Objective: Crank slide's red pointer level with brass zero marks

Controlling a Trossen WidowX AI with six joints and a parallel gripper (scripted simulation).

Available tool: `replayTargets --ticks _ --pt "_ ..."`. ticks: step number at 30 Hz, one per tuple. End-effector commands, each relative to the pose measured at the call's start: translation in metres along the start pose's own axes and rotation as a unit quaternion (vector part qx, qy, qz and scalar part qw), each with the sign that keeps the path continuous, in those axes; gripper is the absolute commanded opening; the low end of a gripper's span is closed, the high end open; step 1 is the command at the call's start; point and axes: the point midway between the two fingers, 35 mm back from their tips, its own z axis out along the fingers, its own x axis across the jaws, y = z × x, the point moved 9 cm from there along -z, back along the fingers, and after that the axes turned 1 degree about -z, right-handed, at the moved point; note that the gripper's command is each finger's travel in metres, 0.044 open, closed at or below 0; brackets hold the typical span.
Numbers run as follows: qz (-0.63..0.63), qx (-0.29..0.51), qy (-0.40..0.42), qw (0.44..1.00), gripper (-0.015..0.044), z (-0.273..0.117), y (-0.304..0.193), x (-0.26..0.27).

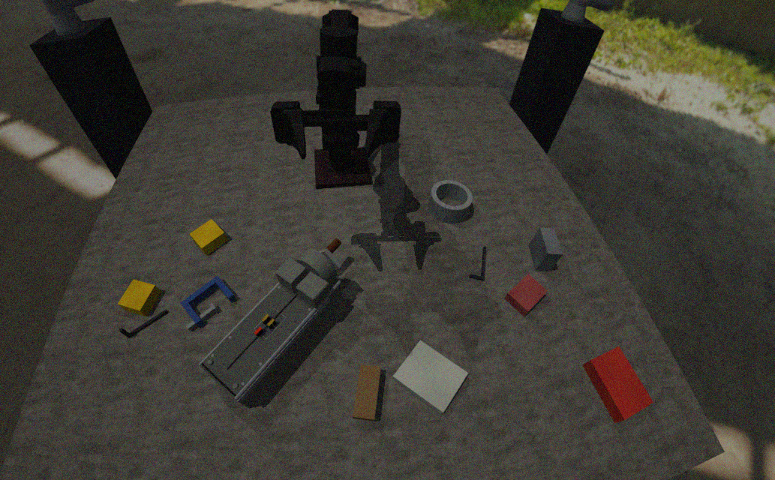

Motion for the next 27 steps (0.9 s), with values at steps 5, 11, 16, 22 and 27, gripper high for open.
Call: replayTargets --ticks 5,11,16,22,27 --pt "-0.003 0.043 -0.009 0.999 0.0440 0.014 0.002 -0.006" --pt "-0.004 0.117 -0.023 0.993 0.0440 0.038 0.004 -0.018" --pt "0.000 0.179 -0.035 0.983 0.0440 0.056 0.003 -0.030" --pt "0.008 0.251 -0.047 0.967 0.0440 0.076 0.000 -0.045" --pt "0.019 0.310 -0.057 0.949 0.0440 0.091 -0.004 -0.060"
